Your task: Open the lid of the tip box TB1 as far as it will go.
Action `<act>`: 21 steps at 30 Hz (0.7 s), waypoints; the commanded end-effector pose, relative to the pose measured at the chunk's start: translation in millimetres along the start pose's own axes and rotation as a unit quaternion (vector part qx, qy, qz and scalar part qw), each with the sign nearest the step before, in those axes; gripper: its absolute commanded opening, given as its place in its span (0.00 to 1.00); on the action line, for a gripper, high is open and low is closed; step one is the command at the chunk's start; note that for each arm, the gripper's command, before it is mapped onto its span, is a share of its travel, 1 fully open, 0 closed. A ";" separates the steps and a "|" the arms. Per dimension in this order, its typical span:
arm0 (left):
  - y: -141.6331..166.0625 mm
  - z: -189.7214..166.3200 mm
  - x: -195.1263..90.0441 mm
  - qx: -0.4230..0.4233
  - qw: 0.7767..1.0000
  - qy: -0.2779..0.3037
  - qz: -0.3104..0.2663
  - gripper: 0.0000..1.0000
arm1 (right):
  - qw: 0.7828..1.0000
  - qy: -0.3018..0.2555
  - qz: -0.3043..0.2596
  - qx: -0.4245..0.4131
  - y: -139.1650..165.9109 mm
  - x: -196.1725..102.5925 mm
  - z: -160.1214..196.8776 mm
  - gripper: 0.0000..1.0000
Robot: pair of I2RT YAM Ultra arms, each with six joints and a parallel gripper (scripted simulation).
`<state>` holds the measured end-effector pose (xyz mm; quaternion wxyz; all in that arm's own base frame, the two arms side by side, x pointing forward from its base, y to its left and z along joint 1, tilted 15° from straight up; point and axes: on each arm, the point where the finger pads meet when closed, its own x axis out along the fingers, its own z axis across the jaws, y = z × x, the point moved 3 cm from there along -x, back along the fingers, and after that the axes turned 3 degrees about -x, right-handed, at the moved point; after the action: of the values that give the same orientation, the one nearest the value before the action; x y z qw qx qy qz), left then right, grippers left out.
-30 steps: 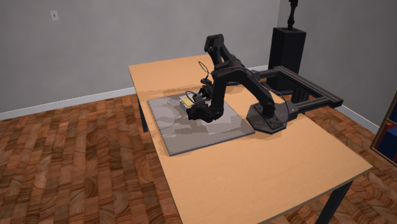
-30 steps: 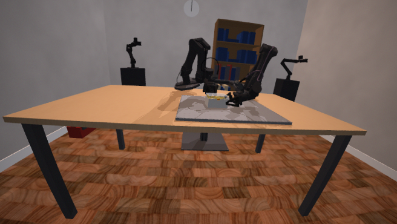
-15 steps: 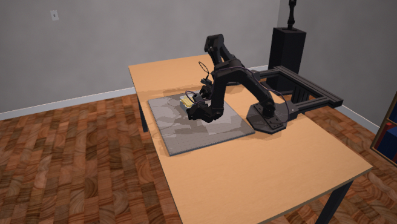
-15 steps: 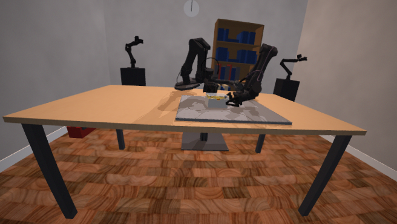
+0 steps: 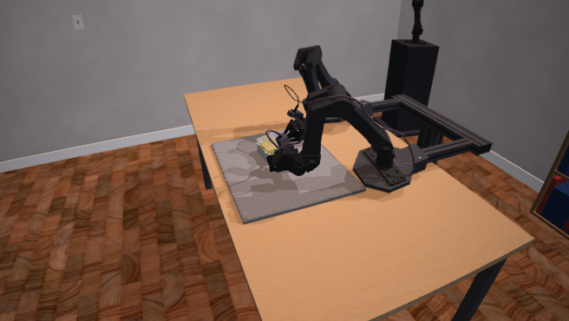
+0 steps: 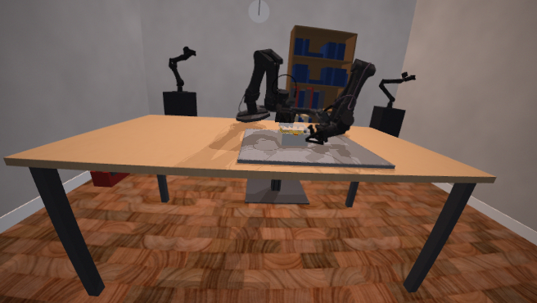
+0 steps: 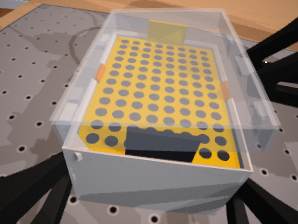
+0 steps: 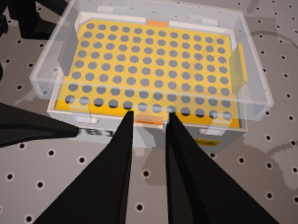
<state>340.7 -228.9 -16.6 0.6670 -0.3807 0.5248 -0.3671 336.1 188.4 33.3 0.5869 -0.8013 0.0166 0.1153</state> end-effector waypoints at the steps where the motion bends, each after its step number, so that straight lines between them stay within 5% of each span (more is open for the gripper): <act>1: -0.7 -0.8 2.9 0.000 1.000 0.006 -0.002 0.84 | 1.000 0.007 -0.003 0.009 -11.6 -8.4 -2.8 0.12; 11: -0.7 -0.8 2.9 0.000 1.000 0.006 -0.002 0.84 | 1.000 0.008 -0.009 0.012 -14.1 -8.4 -3.2 0.12; 21: -0.7 -0.8 2.9 0.000 1.000 0.006 -0.002 0.84 | 0.999 0.002 0.045 0.019 -33.8 -2.4 -0.1 0.12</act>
<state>338.6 -230.8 -16.8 0.6642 -0.3796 0.5273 -0.3696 335.0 191.6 54.6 0.5917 -0.7949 0.0327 0.1305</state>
